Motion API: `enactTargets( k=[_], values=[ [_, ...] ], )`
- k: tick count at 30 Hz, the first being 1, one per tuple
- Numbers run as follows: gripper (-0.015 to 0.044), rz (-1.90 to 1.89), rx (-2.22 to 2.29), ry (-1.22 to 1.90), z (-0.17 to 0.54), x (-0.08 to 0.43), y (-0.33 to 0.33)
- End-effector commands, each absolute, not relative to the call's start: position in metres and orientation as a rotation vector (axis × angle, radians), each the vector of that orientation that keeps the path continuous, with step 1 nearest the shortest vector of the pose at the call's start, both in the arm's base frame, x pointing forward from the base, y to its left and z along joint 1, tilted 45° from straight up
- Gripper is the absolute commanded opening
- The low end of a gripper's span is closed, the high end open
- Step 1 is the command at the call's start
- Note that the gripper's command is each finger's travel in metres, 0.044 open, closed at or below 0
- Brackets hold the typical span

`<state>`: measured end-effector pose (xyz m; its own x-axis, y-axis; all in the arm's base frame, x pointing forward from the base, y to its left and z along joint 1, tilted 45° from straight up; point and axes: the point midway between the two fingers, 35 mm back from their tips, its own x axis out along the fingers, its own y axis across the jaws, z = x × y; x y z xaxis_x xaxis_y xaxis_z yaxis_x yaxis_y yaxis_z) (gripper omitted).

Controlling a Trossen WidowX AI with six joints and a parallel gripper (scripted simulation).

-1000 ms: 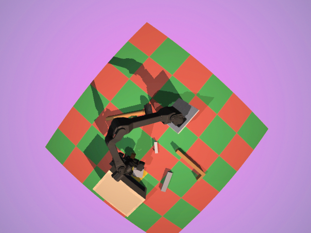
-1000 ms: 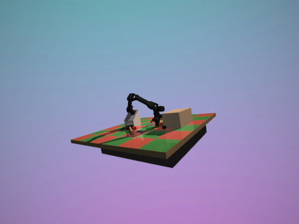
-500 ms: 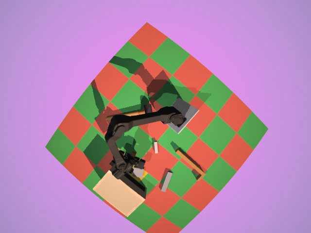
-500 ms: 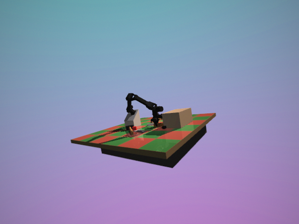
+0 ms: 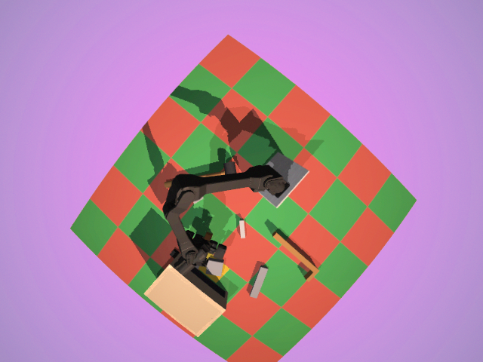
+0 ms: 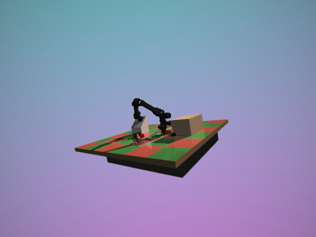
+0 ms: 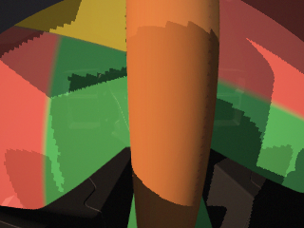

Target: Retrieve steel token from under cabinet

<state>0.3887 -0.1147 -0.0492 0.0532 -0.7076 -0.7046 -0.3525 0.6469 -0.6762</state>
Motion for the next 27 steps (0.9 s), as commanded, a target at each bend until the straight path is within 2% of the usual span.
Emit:
enactTargets(
  k=[1,27],
  values=[
    [0.0,-0.33,-0.911,1.56,-0.049,0.382,-0.117],
    [0.0,-0.33,-0.912,1.561,-0.041,0.358,-0.127]
  ],
)
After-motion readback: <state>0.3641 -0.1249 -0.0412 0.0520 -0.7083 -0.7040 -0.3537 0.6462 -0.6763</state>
